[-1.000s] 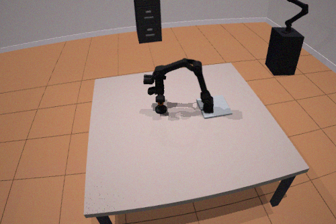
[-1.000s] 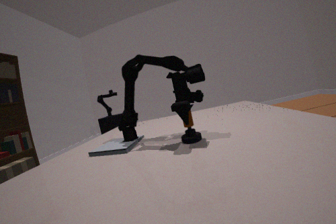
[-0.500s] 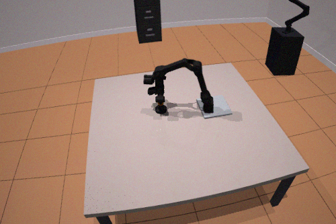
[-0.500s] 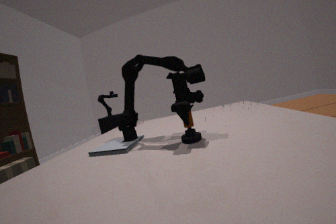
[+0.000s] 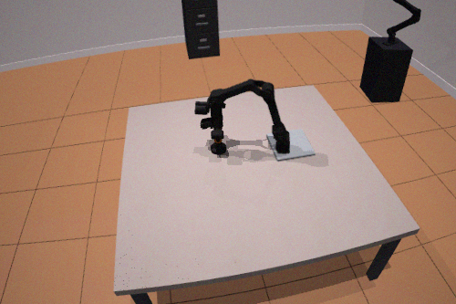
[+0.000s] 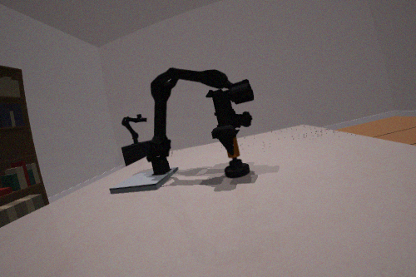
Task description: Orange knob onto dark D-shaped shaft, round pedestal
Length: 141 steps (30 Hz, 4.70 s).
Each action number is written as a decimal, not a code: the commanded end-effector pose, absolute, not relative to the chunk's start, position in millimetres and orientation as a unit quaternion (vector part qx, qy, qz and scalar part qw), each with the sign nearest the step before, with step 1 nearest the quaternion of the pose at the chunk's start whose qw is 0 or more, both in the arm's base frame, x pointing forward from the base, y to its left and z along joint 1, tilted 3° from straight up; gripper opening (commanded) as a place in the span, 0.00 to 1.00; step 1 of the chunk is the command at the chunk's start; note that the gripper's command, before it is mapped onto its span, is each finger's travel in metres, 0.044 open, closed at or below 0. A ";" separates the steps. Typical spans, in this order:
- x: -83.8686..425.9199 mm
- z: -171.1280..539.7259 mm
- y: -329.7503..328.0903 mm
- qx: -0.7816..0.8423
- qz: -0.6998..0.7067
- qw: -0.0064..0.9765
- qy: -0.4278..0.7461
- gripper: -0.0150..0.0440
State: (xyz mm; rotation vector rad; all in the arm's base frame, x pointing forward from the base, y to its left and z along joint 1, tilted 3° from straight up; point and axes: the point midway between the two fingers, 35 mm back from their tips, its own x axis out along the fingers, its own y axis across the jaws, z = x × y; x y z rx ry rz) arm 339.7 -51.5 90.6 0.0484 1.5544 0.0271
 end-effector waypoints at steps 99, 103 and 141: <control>341.1 93.5 -52.1 0.240 -0.208 0.671 0.670 0.25; 340.1 91.4 -52.0 0.240 -0.208 0.671 0.670 0.25; 339.3 93.7 -52.1 0.309 -0.277 0.642 0.644 0.25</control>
